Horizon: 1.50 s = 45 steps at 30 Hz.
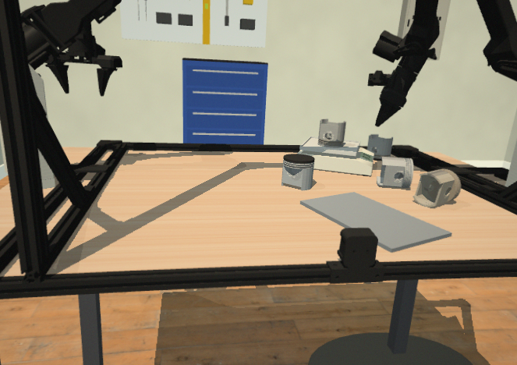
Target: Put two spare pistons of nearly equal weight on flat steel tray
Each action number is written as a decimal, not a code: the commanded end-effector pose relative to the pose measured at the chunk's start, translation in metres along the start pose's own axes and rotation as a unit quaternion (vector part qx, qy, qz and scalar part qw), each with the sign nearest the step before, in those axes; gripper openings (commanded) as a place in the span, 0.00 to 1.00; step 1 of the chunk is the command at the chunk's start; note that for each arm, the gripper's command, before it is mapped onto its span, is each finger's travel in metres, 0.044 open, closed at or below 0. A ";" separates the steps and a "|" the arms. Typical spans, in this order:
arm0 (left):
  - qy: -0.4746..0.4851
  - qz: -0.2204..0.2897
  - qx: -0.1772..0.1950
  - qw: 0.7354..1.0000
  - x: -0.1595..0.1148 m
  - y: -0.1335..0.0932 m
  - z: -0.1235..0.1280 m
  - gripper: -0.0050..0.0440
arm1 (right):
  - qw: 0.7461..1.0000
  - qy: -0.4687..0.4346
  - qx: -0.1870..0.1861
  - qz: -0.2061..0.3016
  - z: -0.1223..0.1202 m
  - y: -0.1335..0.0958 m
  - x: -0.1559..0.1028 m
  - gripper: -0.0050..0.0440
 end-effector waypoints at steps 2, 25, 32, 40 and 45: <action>0.000 0.000 -0.001 1.000 0.000 0.000 0.000 1.00 | 1.000 -0.003 -0.001 0.000 0.000 0.000 0.000 0.87; 0.000 0.000 -0.001 1.000 0.000 0.000 0.000 1.00 | 0.975 0.121 -0.012 0.184 0.051 -0.049 0.009 0.87; 0.000 0.000 -0.001 1.000 0.000 0.000 0.000 1.00 | 0.975 0.121 -0.012 0.184 0.041 -0.037 0.040 0.87; 0.000 0.000 -0.001 1.000 0.000 0.000 0.000 1.00 | 0.975 0.121 -0.012 0.184 0.032 -0.026 0.067 0.87; 0.000 0.000 -0.001 1.000 0.000 0.000 0.000 1.00 | 0.975 0.121 -0.012 0.184 0.024 -0.017 0.089 0.87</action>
Point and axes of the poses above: on each arm, the point midway between the two fingers, 35 mm back from their tips, its own y axis out along the fingers, its own z axis across the jaws, x = y × z, the point moved 6 cm from there along -y, back along the fingers, and after that the axes turned 4 degrees about -y, right-handed, at the moved point
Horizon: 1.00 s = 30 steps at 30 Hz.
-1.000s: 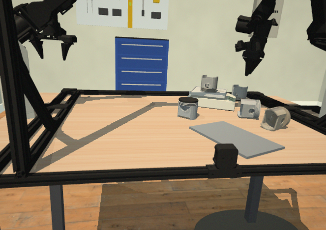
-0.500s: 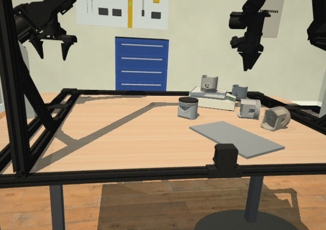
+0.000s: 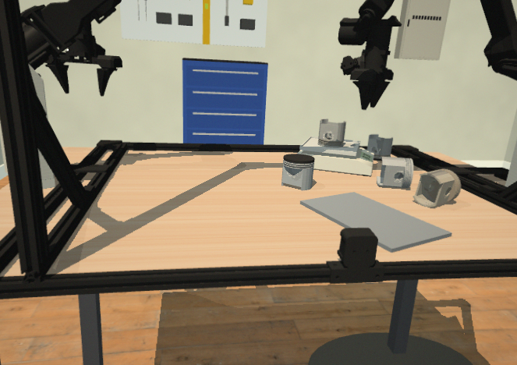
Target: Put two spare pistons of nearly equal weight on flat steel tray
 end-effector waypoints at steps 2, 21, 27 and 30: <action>0.000 0.000 -0.001 1.000 0.000 0.000 0.000 1.00 | 1.000 0.005 -0.001 0.004 -0.003 0.002 0.025 0.87; 0.000 0.000 -0.001 1.000 0.000 0.000 0.000 1.00 | 1.000 0.005 -0.001 0.004 -0.010 0.003 0.109 0.87; 0.000 0.000 -0.001 1.000 0.000 0.000 0.000 1.00 | 1.000 0.004 0.000 0.031 -0.011 0.003 0.121 0.87; 0.000 0.000 -0.001 1.000 0.000 0.000 0.000 1.00 | 0.997 0.002 0.003 0.071 -0.011 0.004 0.126 0.87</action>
Point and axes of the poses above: on each arm, the point midway between the two fingers, 35 mm back from their tips, its own y axis out along the fingers, its own z axis across the jaws, x = y × z, the point moved 6 cm from there along -y, back along the fingers, and after that the axes turned 4 degrees about -y, right-handed, at the moved point
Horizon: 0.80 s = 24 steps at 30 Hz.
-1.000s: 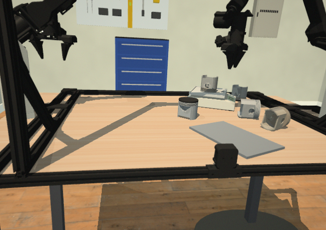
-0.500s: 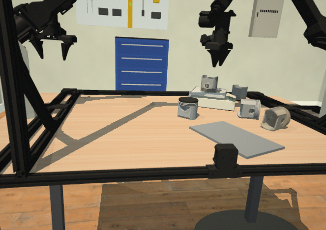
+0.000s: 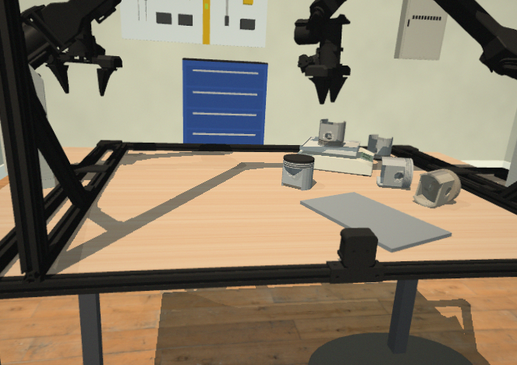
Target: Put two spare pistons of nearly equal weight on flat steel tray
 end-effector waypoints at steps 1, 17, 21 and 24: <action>0.000 0.000 -0.001 1.000 0.000 0.000 0.000 1.00 | 0.999 -0.002 0.002 0.051 -0.004 0.006 0.007 0.87; 0.000 0.000 -0.001 1.000 0.000 0.000 0.000 1.00 | 0.993 -0.005 0.006 0.114 -0.005 0.021 0.014 0.87; 0.000 0.000 -0.001 1.000 0.000 0.000 0.000 1.00 | 0.993 -0.005 0.006 0.114 -0.005 0.027 0.014 0.87; 0.000 0.000 -0.001 1.000 0.000 0.000 0.000 1.00 | 0.994 -0.005 0.006 0.112 -0.005 0.032 0.015 0.87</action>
Point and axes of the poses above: on each arm, the point midway between the two fingers, 35 mm back from their tips, its own y axis out along the fingers, its own z axis across the jaws, x = y × z, the point moved 6 cm from there along -y, back along the fingers, and after that the axes turned 4 degrees about -y, right-handed, at the moved point
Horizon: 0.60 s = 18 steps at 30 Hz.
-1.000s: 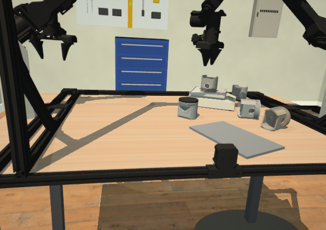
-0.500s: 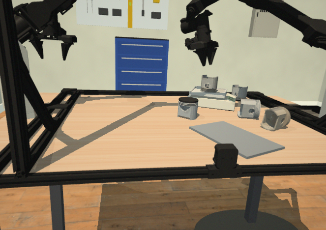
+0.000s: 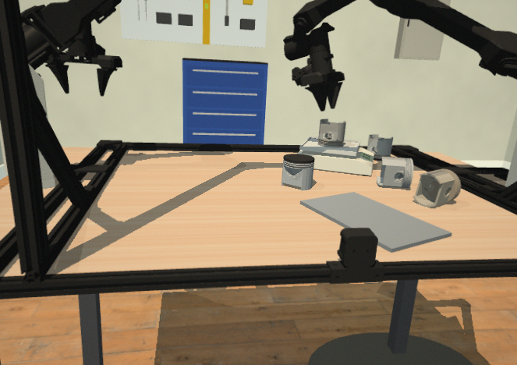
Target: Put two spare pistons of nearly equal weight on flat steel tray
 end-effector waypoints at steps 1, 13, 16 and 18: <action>0.000 0.000 -0.001 1.000 0.000 0.000 0.000 1.00 | 1.000 0.008 0.000 0.008 -0.004 0.013 0.000 0.87; 0.000 0.000 -0.001 1.000 0.000 0.000 0.000 1.00 | 1.000 0.009 0.000 0.007 -0.004 0.027 0.000 0.87; 0.000 0.000 -0.001 1.000 0.000 0.000 0.000 1.00 | 1.000 0.009 0.000 0.007 -0.004 0.032 0.000 0.87; 0.000 0.000 -0.001 1.000 0.000 0.000 0.000 1.00 | 1.000 0.009 0.000 0.007 -0.004 0.035 0.000 0.87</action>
Point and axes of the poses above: on each arm, the point midway between the two fingers, 35 mm back from their tips, its own y axis out along the fingers, its own z axis across the jaws, x = y × z, the point moved 6 cm from there along -y, back along the fingers, and after that the axes turned 4 degrees about -y, right-handed, at the moved point
